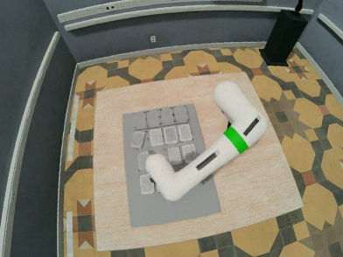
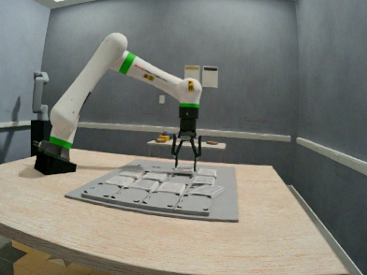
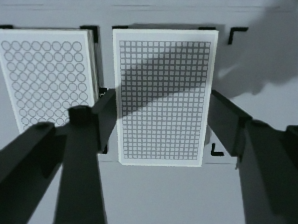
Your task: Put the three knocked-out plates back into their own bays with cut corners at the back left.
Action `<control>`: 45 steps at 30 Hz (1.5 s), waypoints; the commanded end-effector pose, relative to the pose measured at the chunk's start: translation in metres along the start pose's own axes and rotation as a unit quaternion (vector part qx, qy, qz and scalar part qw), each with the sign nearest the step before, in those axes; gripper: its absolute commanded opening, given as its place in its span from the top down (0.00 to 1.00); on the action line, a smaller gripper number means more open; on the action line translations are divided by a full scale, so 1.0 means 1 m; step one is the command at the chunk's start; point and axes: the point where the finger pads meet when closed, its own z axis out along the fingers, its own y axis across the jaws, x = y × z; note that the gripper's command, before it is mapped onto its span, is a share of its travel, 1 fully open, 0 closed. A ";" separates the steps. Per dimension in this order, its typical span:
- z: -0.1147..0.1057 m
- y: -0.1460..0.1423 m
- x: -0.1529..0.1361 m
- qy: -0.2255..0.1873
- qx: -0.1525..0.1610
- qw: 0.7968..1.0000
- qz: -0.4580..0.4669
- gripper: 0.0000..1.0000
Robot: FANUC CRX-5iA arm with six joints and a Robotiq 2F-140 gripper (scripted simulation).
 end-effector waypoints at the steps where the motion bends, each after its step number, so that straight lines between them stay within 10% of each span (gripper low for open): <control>1: -0.001 -0.001 0.000 0.000 0.001 1.000 0.000 0.90; 45: 0.006 -0.001 0.000 0.000 0.001 1.000 0.000 0.90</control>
